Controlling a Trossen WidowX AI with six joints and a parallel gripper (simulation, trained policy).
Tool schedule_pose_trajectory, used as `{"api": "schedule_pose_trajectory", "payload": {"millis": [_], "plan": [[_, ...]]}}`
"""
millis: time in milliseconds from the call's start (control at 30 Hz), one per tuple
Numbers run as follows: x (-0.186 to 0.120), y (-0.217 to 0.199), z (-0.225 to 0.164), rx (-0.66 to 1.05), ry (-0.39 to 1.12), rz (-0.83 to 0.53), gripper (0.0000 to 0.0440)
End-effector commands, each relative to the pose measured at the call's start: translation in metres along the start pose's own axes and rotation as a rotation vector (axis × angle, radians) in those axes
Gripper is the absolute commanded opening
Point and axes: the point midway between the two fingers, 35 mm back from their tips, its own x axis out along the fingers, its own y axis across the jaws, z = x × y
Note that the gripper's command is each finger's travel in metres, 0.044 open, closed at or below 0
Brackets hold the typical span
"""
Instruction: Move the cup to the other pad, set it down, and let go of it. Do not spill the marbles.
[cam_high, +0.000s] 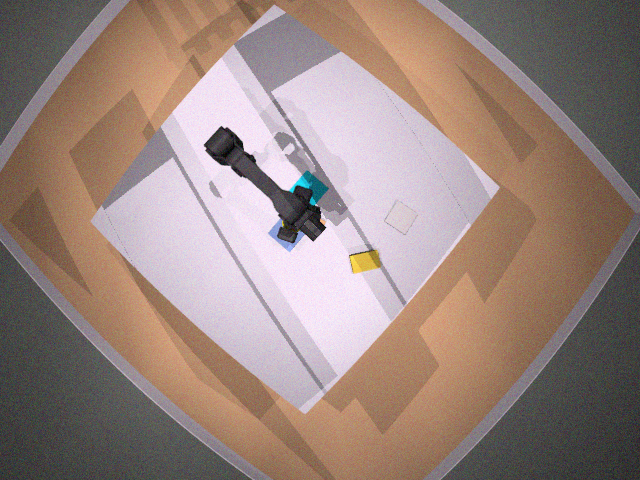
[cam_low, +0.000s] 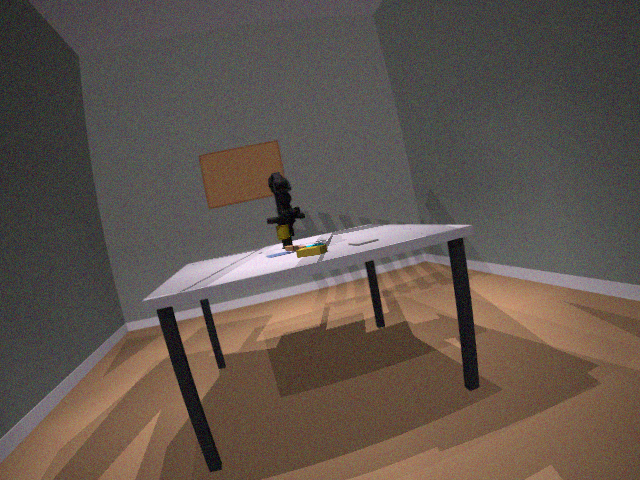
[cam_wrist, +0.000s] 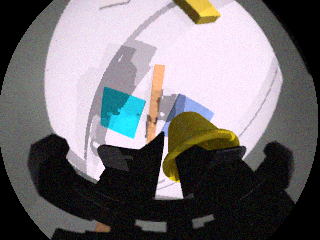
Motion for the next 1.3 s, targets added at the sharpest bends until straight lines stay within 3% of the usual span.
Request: {"api": "schedule_pose_trajectory", "payload": {"millis": [0,700,1267], "plan": [[-0.007,0.010,0.008,-0.020,-0.033,-0.010,0.0000],[-0.012,0.071,0.033,-0.096,-0.127,-0.028,0.0000],[0.002,0.124,0.032,-0.123,-0.165,-0.022,0.0000]]}}
